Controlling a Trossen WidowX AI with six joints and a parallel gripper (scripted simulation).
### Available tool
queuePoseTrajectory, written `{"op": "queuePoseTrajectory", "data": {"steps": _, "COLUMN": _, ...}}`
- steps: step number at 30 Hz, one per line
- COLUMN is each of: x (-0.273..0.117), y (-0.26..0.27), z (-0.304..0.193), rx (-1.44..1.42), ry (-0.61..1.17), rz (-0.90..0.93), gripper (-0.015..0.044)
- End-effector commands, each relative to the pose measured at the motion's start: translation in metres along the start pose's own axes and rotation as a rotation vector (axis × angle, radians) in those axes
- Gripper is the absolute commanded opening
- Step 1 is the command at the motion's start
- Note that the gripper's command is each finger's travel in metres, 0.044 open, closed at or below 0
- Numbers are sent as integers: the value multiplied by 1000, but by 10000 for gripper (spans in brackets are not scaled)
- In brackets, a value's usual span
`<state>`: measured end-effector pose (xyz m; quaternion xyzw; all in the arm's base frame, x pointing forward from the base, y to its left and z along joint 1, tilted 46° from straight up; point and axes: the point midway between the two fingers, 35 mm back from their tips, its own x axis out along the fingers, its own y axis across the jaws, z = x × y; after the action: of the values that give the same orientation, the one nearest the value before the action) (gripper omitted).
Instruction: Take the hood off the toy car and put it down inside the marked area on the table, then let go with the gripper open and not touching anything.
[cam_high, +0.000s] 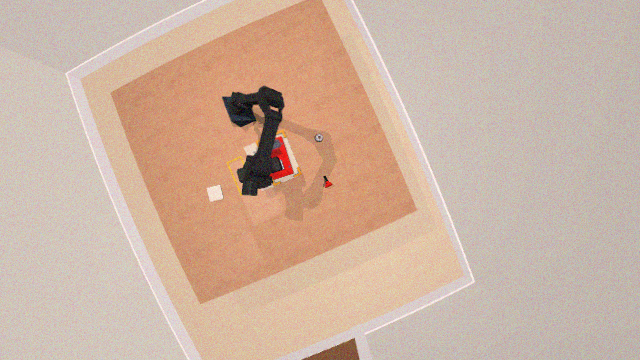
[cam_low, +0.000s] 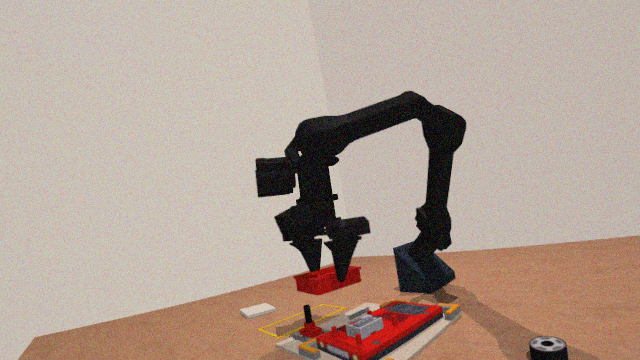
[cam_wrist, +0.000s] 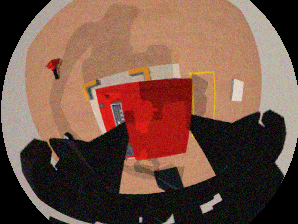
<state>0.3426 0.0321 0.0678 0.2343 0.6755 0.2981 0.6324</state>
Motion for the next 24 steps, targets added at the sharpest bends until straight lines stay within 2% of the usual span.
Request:
{"op": "queuePoseTrajectory", "data": {"steps": 1, "x": 0, "y": -16, "z": 1, "rx": -1, "ry": 3, "rz": -6, "gripper": 0}}
{"op": "queuePoseTrajectory", "data": {"steps": 24, "x": -2, "y": -118, "z": -13, "rx": -3, "ry": 7, "rz": -7, "gripper": 0}}
